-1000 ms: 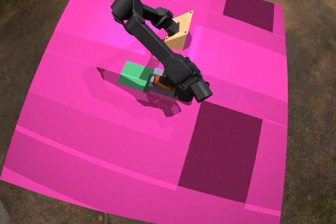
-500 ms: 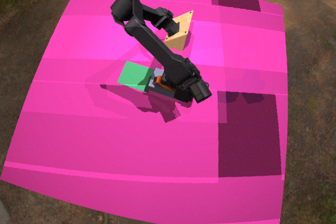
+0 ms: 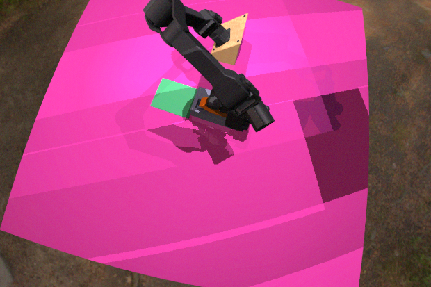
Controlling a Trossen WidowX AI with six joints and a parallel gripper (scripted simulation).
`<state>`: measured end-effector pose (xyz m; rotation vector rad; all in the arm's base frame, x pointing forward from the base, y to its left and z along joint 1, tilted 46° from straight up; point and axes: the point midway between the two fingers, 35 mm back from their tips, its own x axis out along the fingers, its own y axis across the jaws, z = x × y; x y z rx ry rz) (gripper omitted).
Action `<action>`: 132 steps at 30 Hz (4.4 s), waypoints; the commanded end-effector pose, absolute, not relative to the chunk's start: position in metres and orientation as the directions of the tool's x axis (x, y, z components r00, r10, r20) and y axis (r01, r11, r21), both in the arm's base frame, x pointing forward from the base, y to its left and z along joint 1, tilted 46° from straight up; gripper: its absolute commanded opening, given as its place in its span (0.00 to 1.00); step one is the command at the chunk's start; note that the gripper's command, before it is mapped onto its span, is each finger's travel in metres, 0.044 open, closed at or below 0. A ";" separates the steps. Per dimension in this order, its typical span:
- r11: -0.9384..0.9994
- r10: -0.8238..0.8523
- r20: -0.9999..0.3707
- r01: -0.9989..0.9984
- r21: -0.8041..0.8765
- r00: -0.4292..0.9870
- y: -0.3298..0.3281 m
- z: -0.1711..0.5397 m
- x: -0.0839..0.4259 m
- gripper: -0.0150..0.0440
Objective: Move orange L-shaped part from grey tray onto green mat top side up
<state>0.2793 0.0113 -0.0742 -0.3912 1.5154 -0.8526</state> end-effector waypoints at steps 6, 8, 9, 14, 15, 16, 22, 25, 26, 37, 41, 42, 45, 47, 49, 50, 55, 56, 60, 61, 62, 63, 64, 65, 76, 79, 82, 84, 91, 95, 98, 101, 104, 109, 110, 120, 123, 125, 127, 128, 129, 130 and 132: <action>0.667 -0.692 -0.707 0.243 -0.704 -0.148 0.032 -0.062 0.287 0.56; 0.668 -0.691 -0.708 0.243 -0.703 -0.148 0.046 -0.046 0.291 0.56; 0.669 -0.690 -0.708 0.243 -0.703 -0.148 0.054 -0.035 0.293 0.56; 0.668 -0.691 -0.707 0.242 -0.704 -0.149 0.081 0.003 0.294 0.56; 0.668 -0.691 -0.707 0.242 -0.704 -0.149 0.081 0.003 0.294 0.56; 0.668 -0.691 -0.707 0.242 -0.704 -0.149 0.081 0.003 0.294 0.56; 0.676 -0.690 -0.713 0.241 -0.696 -0.126 0.081 0.000 0.297 0.56; 0.676 -0.690 -0.713 0.241 -0.696 -0.126 0.081 0.000 0.297 0.56; 0.676 -0.690 -0.713 0.241 -0.696 -0.126 0.081 0.000 0.297 0.56; 0.676 -0.690 -0.713 0.241 -0.696 -0.126 0.081 0.000 0.297 0.56; 0.676 -0.690 -0.713 0.241 -0.696 -0.126 0.081 0.000 0.297 0.56; 0.676 -0.690 -0.713 0.241 -0.696 -0.126 0.081 0.000 0.297 0.56; 0.676 -0.690 -0.713 0.241 -0.696 -0.126 0.081 0.000 0.297 0.56; 0.676 -0.690 -0.713 0.241 -0.696 -0.126 0.081 0.000 0.297 0.56; 0.676 -0.690 -0.713 0.241 -0.696 -0.126 0.081 0.000 0.297 0.56; 0.676 -0.690 -0.713 0.241 -0.696 -0.126 0.081 0.000 0.297 0.56; 0.676 -0.690 -0.713 0.241 -0.696 -0.126 0.081 0.000 0.297 0.56; 0.676 -0.690 -0.713 0.241 -0.696 -0.126 0.081 0.000 0.297 0.56; 0.676 -0.690 -0.713 0.241 -0.696 -0.126 0.081 0.000 0.297 0.56; 0.676 -0.690 -0.713 0.241 -0.696 -0.126 0.081 0.000 0.297 0.56; 0.676 -0.690 -0.713 0.241 -0.696 -0.126 0.081 0.000 0.297 0.56; 0.676 -0.690 -0.713 0.241 -0.696 -0.126 0.081 0.000 0.297 0.56; 0.676 -0.690 -0.713 0.241 -0.696 -0.126 0.081 0.000 0.297 0.56; 0.676 -0.690 -0.713 0.241 -0.696 -0.126 0.081 0.000 0.297 0.56; 0.676 -0.690 -0.713 0.241 -0.696 -0.126 0.081 0.000 0.297 0.56; 0.676 -0.690 -0.713 0.241 -0.696 -0.126 0.081 0.000 0.297 0.56; 0.676 -0.690 -0.713 0.241 -0.696 -0.126 0.081 0.000 0.297 0.56; 0.676 -0.690 -0.713 0.241 -0.696 -0.126 0.081 0.000 0.297 0.56; 0.676 -0.690 -0.713 0.241 -0.696 -0.126 0.081 0.000 0.297 0.56; 0.674 -0.690 -0.712 0.243 -0.698 -0.131 0.076 -0.005 0.296 0.56; 0.671 -0.691 -0.710 0.243 -0.700 -0.137 0.058 -0.024 0.293 0.56; 0.667 -0.692 -0.707 0.243 -0.704 -0.146 0.035 -0.044 0.286 0.56; 0.666 -0.693 -0.706 0.243 -0.705 -0.149 0.030 -0.049 0.283 0.56; 0.666 -0.693 -0.706 0.243 -0.705 -0.149 0.028 -0.051 0.283 0.56; 0.666 -0.693 -0.706 0.243 -0.705 -0.149 0.027 -0.052 0.283 0.56; 0.666 -0.693 -0.706 0.243 -0.705 -0.148 0.015 -0.064 0.281 0.56; 0.666 -0.693 -0.705 0.243 -0.705 -0.148 0.012 -0.067 0.280 0.56; 0.666 -0.693 -0.705 0.243 -0.706 -0.148 0.009 -0.070 0.279 0.56; 0.666 -0.693 -0.705 0.243 -0.706 -0.149 0.007 -0.072 0.279 0.56; 0.665 -0.693 -0.705 0.243 -0.706 -0.149 0.006 -0.073 0.278 0.56; 0.665 -0.694 -0.705 0.243 -0.706 -0.149 0.005 -0.074 0.278 0.56; 0.665 -0.694 -0.705 0.243 -0.706 -0.149 0.004 -0.074 0.278 0.56; 0.665 -0.694 -0.705 0.243 -0.706 -0.149 0.004 -0.075 0.278 0.56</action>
